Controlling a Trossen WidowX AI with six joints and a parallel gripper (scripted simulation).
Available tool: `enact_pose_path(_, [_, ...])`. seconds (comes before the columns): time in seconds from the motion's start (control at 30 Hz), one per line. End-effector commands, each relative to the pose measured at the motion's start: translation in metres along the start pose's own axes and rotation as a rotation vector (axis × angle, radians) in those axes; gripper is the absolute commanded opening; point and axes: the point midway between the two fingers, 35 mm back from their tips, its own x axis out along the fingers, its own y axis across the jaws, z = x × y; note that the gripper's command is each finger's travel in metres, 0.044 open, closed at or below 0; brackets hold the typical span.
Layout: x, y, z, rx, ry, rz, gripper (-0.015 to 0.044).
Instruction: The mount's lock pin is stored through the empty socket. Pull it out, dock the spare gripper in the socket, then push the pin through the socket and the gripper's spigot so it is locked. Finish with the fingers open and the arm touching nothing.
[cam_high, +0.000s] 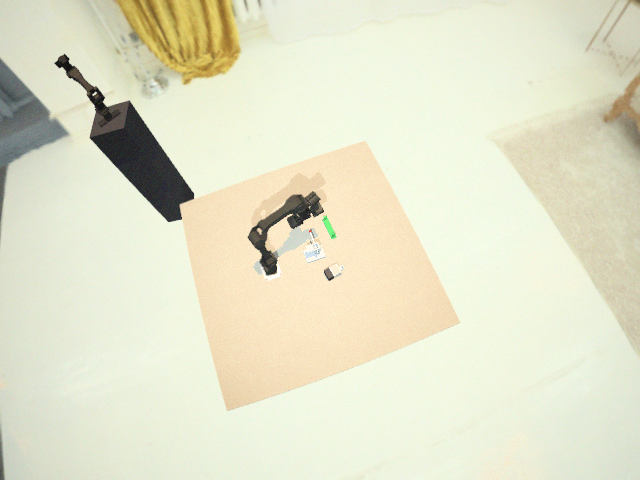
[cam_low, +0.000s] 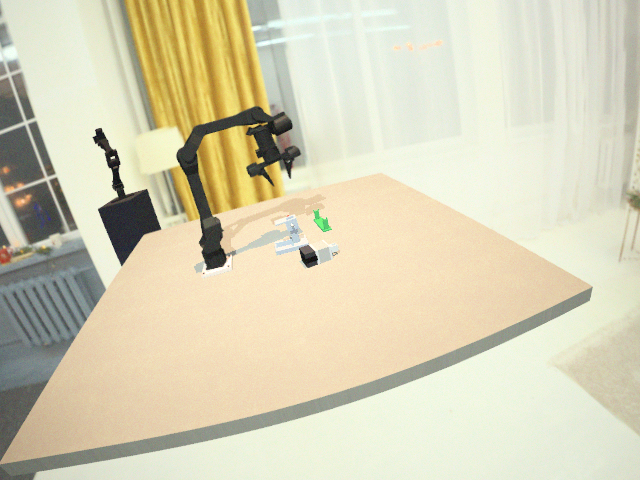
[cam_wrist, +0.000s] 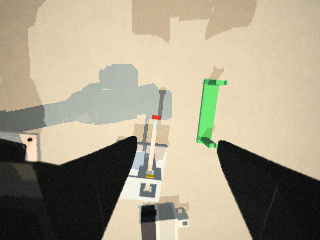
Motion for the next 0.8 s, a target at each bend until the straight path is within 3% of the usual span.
enact_pose_path(0.0, [0.016, 0.011, -0.021, 0.108, 0.107, 0.134, 0.0300])
enact_pose_path(0.23, [0.025, 0.013, -0.026, 0.131, 0.132, 0.165, 0.0300])
enact_pose_path(0.5, [0.086, 0.020, -0.031, 0.131, 0.131, 0.165, 0.0300])
enact_pose_path(0.77, [0.095, 0.021, -0.032, 0.131, 0.131, 0.165, 0.0300])
